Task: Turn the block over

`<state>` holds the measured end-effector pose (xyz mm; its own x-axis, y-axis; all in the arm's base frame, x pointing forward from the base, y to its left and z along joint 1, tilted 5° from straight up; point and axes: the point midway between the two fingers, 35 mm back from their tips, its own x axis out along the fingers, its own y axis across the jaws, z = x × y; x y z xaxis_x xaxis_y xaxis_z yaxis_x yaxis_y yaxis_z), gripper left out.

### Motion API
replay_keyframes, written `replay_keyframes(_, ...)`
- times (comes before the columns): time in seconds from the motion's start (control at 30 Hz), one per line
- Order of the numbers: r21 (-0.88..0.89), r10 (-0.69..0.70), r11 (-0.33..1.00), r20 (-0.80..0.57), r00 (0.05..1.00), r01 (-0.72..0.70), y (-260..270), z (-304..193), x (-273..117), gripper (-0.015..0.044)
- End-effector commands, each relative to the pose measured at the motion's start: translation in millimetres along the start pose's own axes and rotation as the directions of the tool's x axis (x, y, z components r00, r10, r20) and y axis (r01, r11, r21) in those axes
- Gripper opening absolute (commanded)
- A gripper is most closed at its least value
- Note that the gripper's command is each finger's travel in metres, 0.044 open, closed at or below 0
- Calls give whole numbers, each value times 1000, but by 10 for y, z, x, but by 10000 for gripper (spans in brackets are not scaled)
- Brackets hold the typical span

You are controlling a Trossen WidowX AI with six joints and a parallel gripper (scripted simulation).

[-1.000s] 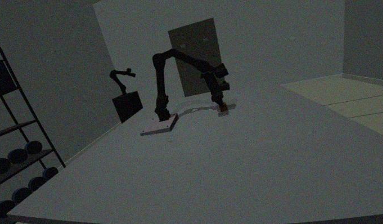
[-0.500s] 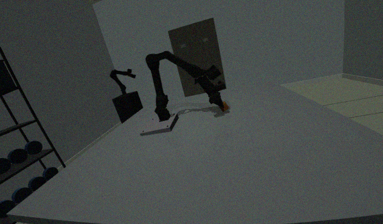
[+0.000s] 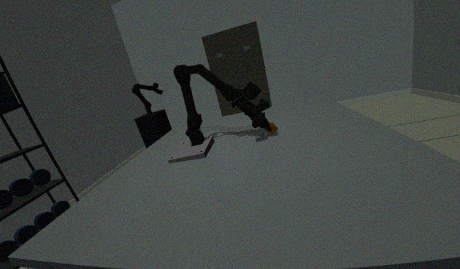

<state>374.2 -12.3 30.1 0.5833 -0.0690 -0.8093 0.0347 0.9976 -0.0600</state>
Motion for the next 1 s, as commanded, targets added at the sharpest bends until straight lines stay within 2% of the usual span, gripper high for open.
replay_keyframes(0.0,-4,2,1000,43,999,-2,5,-57,89,0)
replay_keyframes(0.37,-4,3,1000,209,978,-3,5,-127,183,0)
replay_keyframes(0.73,-6,2,1000,368,930,0,-4,-217,111,0)
replay_keyframes(0.97,-6,1,1000,414,910,1,-5,-228,80,0)
